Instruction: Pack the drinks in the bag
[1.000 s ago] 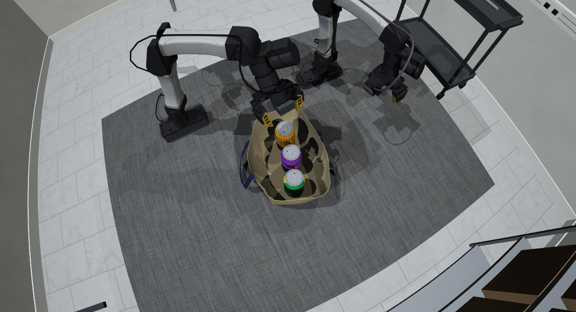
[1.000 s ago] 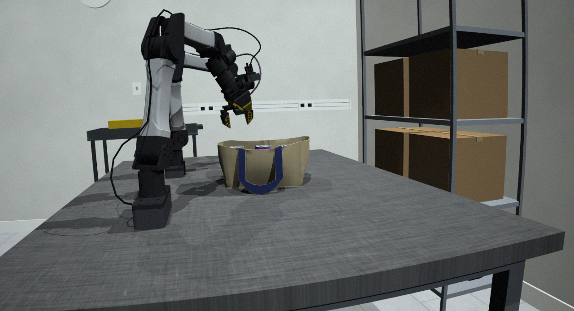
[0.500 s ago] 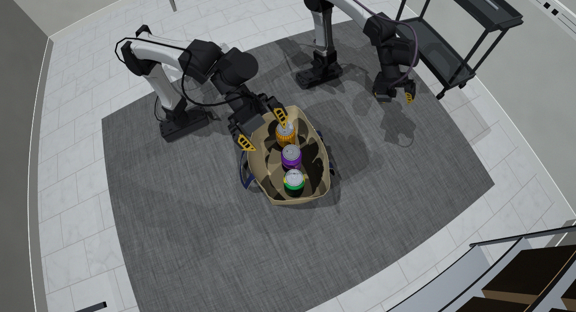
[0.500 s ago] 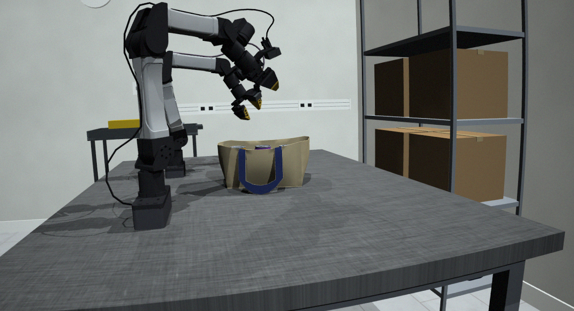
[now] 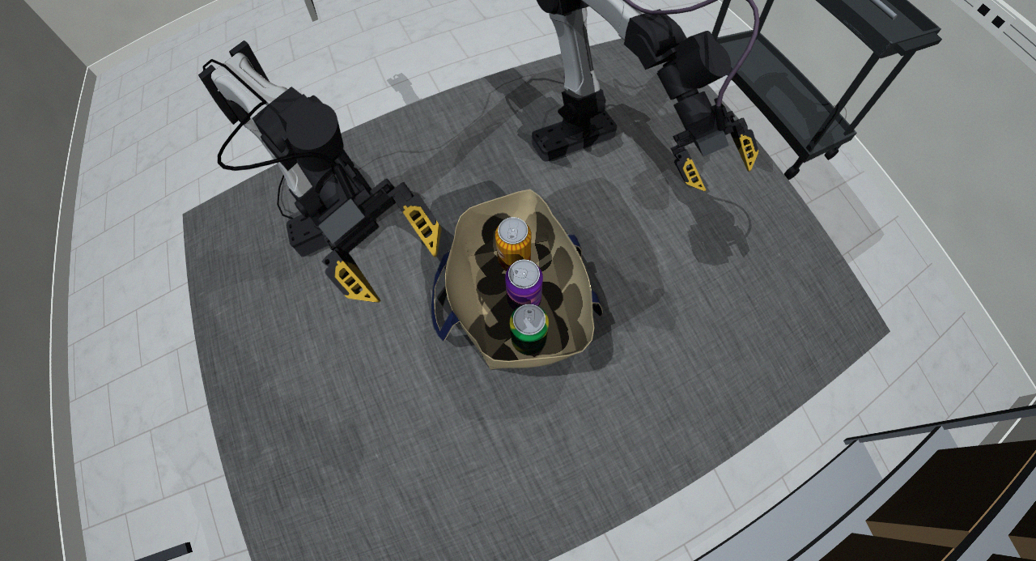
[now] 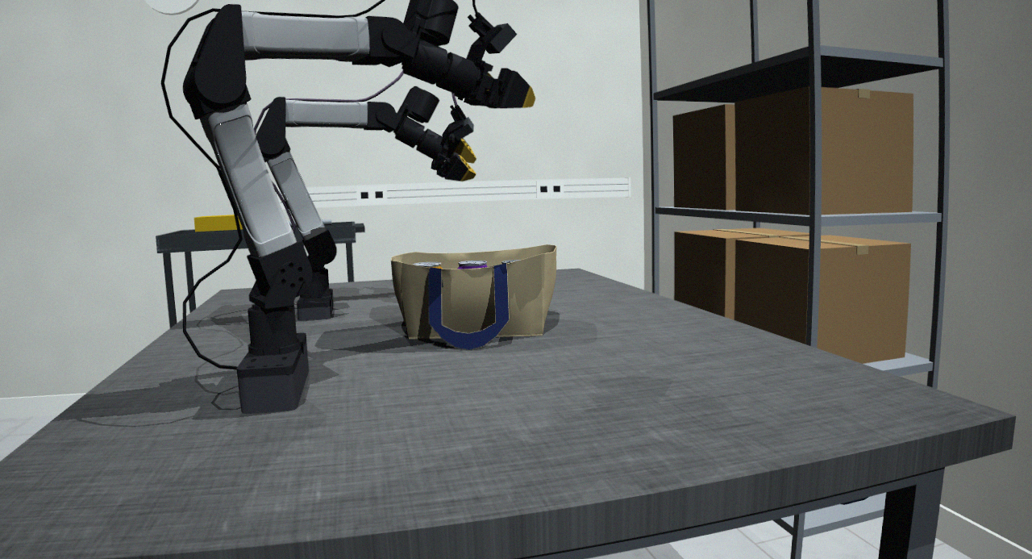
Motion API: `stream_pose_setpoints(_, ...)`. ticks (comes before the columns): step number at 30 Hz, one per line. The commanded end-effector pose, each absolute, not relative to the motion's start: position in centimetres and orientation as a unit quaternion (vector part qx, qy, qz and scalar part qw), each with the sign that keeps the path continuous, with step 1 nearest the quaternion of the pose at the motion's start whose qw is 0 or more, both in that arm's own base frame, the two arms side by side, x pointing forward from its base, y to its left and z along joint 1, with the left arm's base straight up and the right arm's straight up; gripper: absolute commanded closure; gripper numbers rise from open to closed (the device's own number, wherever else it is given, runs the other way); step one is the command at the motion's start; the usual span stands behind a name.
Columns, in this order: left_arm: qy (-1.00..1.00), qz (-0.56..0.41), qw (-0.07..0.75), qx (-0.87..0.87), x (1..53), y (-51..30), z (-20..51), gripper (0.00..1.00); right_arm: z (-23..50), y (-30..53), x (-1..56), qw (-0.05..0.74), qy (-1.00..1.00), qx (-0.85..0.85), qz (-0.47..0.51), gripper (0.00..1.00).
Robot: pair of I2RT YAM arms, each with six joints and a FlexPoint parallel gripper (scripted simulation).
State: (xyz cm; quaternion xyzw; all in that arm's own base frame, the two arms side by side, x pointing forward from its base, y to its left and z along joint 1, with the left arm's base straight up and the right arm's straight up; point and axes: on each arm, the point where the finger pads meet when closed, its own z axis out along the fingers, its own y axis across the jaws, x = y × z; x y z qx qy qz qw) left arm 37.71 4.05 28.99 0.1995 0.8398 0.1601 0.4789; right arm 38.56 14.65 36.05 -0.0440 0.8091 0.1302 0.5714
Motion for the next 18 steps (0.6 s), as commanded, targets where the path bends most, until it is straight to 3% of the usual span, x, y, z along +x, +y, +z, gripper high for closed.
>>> stream_pose_setpoints(1, 0.786, 0.133, 0.595, 0.097, 38.8, 2.9, 34.1, 0.14, 39.7, 12.4, 38.9, 0.643, 0.753, -0.067, 0.126, 0.14)
stream_pose_setpoints(8, 0.717, 0.025, 0.697, 0.0, 37.8, 0.6, 39.4, 0.14, 43.3, 6.7, 37.5, 0.723, 0.684, -0.077, 0.061, 0.14)
stream_pose_setpoints(18, 0.682, -0.016, 0.731, -0.018, 36.9, -0.6, 42.1, 0.14, 44.6, 3.3, 36.3, 0.747, 0.662, -0.058, 0.02, 0.14)
